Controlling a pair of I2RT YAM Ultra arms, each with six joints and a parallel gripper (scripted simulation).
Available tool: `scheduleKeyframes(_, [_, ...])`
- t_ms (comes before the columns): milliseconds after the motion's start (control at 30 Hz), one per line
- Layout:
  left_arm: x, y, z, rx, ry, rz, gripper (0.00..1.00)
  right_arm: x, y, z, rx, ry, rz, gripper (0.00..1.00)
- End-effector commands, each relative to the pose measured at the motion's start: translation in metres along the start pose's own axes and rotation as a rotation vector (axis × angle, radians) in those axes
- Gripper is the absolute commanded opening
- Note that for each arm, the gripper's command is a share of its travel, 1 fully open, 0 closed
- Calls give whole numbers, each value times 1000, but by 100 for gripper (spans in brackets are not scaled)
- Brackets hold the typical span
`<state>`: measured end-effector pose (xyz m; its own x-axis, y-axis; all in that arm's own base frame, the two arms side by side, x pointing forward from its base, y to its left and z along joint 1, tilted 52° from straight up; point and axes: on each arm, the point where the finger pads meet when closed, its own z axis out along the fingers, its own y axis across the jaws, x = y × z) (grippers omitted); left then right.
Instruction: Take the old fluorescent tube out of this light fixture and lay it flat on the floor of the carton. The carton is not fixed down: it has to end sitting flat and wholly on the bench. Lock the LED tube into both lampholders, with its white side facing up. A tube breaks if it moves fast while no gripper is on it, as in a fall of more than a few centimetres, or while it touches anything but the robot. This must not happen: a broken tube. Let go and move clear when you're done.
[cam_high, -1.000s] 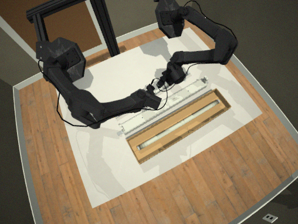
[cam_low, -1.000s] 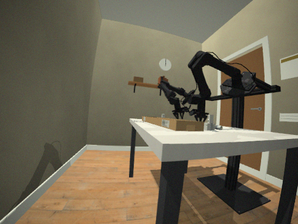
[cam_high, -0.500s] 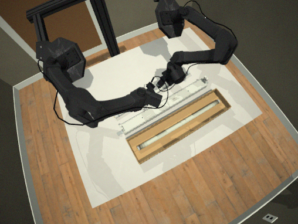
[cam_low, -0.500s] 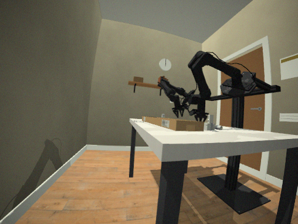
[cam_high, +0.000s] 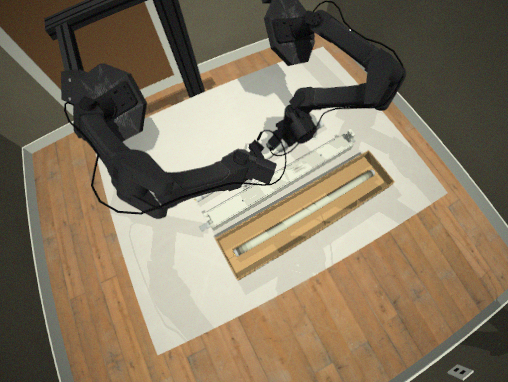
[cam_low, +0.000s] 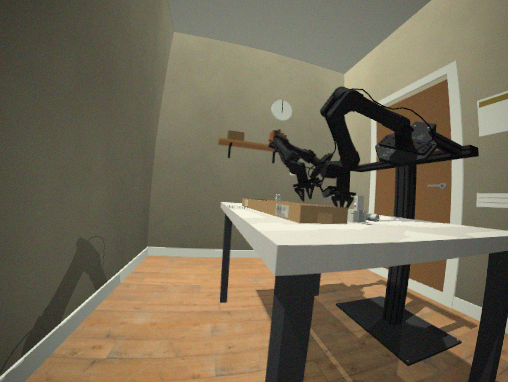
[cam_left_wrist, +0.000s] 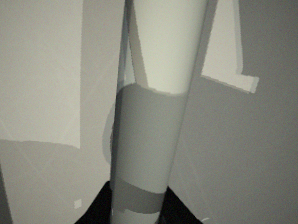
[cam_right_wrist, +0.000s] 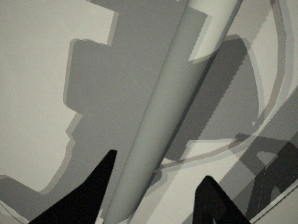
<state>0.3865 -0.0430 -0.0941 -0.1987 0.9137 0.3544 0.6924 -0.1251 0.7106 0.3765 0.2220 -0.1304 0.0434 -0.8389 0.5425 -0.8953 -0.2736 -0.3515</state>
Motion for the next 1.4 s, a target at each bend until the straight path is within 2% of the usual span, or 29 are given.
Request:
scheduleKeyframes(0, [-14,-3,0,-3,-38,23,11,-11,21,8,9,12,-58,49])
scheduleKeyframes(100, [-14,-3,0,-3,-38,23,11,-12,-17,-16,150,-34,15,49])
scheduleKeyframes(200, [-14,-3,0,-3,-38,23,11,-13,-15,-11,178,-30,16,49])
scheduleKeyframes(333, [-14,-3,0,-3,-38,23,11,-14,-22,-15,334,-31,53,49])
scheduleKeyframes(367, [-14,-3,0,-3,-38,23,11,-11,-31,-18,309,-45,79,49])
scheduleKeyframes(400, [-14,-3,0,-3,-38,23,11,-13,-6,-7,261,-28,13,49])
scheduleKeyframes(467, [-14,-3,0,-3,-38,23,11,-12,1,-4,288,-13,3,49])
scheduleKeyframes(500, [-14,-3,0,-3,-38,23,11,-10,-9,-14,332,-23,30,49])
scheduleKeyframes(600, [-14,-3,0,-3,-38,23,11,-6,-14,-18,410,-20,68,49])
scheduleKeyframes(767, [-14,-3,0,-3,-38,23,11,-4,-6,-16,396,-21,52,49])
scheduleKeyframes(800, [-14,-3,0,-3,-38,23,11,-8,2,-10,368,-23,30,49])
scheduleKeyframes(833, [-14,-3,0,-3,-38,23,11,-12,32,9,305,-6,-50,49])
scheduleKeyframes(1167, [-14,-3,0,-3,-38,23,11,-12,23,2,318,-15,-35,49])
scheduleKeyframes(1200, [-14,-3,0,-3,-38,23,11,-10,10,17,322,-14,0,49])
scheduleKeyframes(1367, [-14,-3,0,-3,-38,23,11,-11,8,20,328,-18,-6,49])
